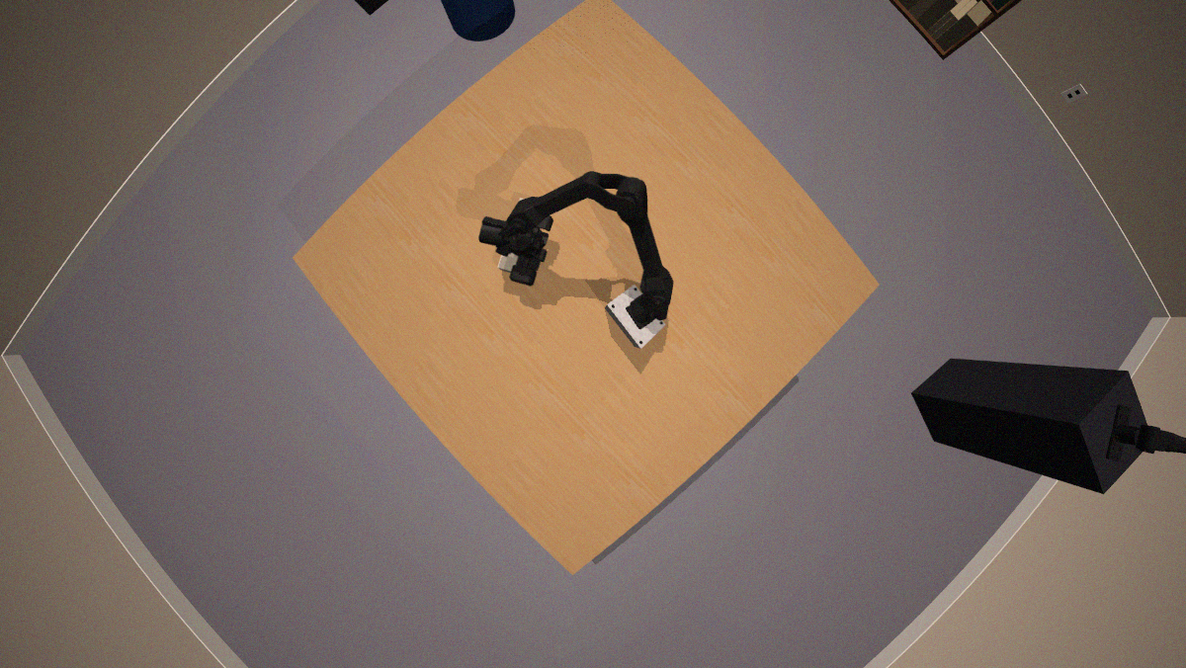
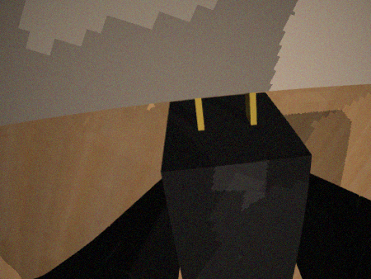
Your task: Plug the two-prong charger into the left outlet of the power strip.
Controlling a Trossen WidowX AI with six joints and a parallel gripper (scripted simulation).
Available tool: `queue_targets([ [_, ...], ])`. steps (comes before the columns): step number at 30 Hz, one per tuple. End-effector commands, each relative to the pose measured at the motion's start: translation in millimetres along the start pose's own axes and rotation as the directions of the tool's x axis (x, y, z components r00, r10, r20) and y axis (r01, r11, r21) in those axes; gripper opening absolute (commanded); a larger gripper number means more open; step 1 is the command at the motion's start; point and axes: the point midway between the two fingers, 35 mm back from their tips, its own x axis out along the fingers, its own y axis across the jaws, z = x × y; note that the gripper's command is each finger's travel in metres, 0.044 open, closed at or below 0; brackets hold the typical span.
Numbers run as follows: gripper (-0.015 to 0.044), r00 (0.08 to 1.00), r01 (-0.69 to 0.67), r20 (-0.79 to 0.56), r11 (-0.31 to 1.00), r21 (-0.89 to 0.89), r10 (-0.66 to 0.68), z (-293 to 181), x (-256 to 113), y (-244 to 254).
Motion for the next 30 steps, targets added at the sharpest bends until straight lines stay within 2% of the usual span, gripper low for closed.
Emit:
queue_targets([
  [1,0.0,1.0,-0.004,-0.001,1.0,-0.003,0.004,0.1,-0.4,0.6],
  [30,0.0,1.0,-0.004,0.0,1.0,-0.003,0.004,6.7,-1.2,0.1],
])
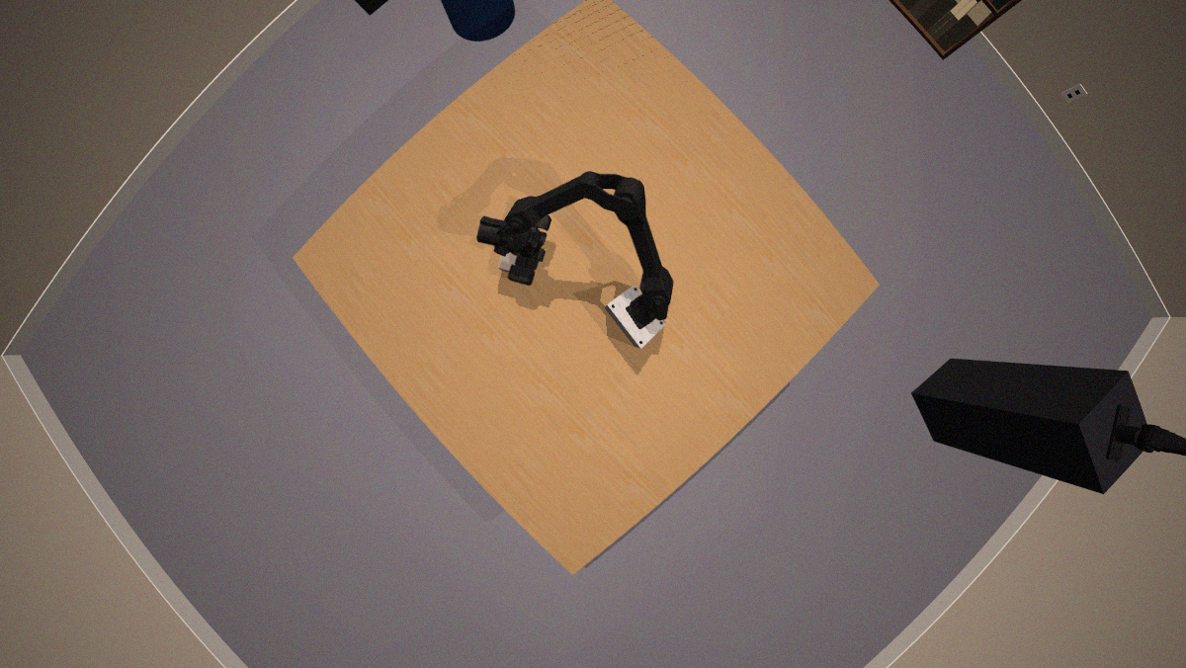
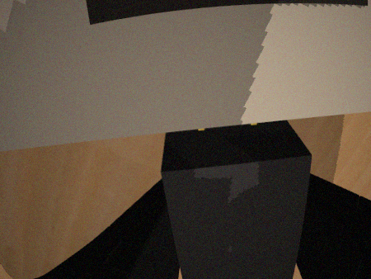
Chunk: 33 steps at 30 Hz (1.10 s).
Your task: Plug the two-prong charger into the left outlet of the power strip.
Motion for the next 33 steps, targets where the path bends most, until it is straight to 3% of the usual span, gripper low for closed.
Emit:
queue_targets([
  [1,0.0,1.0,-0.004,0.002,1.0,-0.001,0.004,2.2,-0.8,0.0],
  [33,0.0,1.0,-0.004,0.002,1.0,-0.001,0.004,11.4,-2.1,-0.3],
])
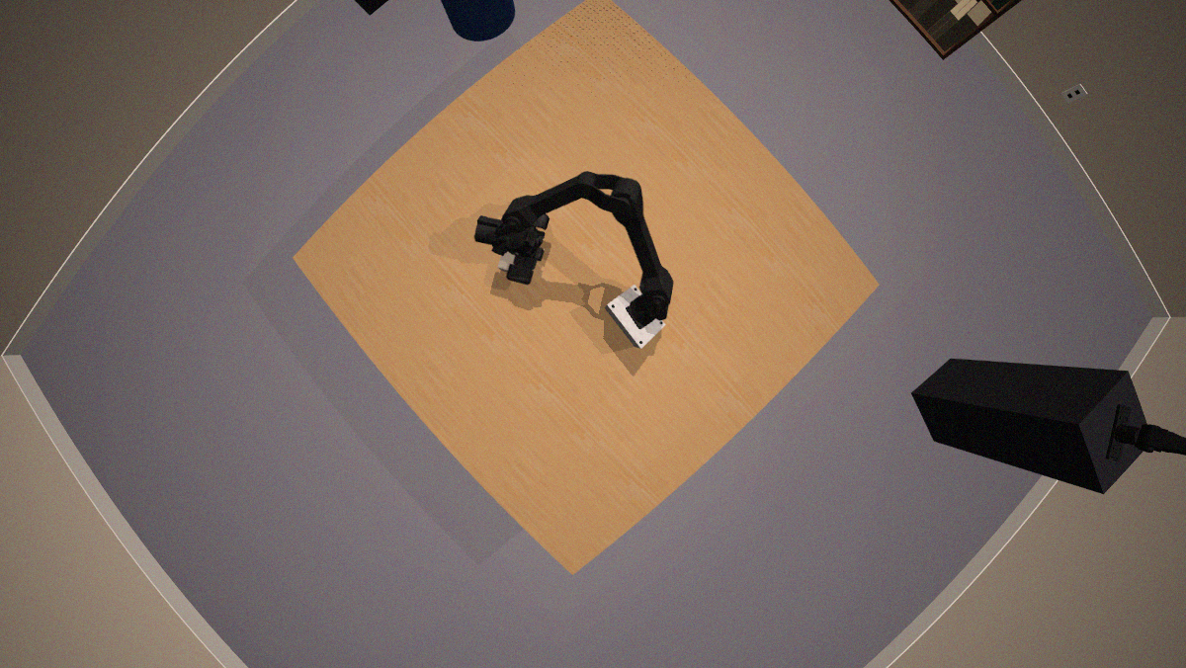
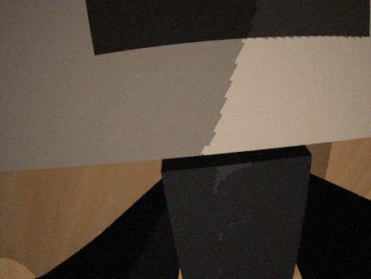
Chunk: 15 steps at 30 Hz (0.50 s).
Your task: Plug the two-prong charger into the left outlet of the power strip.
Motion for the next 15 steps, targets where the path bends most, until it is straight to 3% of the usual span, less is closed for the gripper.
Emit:
queue_targets([
  [1,0.0,1.0,-0.004,0.016,1.0,0.01,0.004,7.1,-1.8,0.1],
  [15,0.0,1.0,-0.004,0.016,1.0,0.01,0.004,12.8,-2.1,-0.1],
])
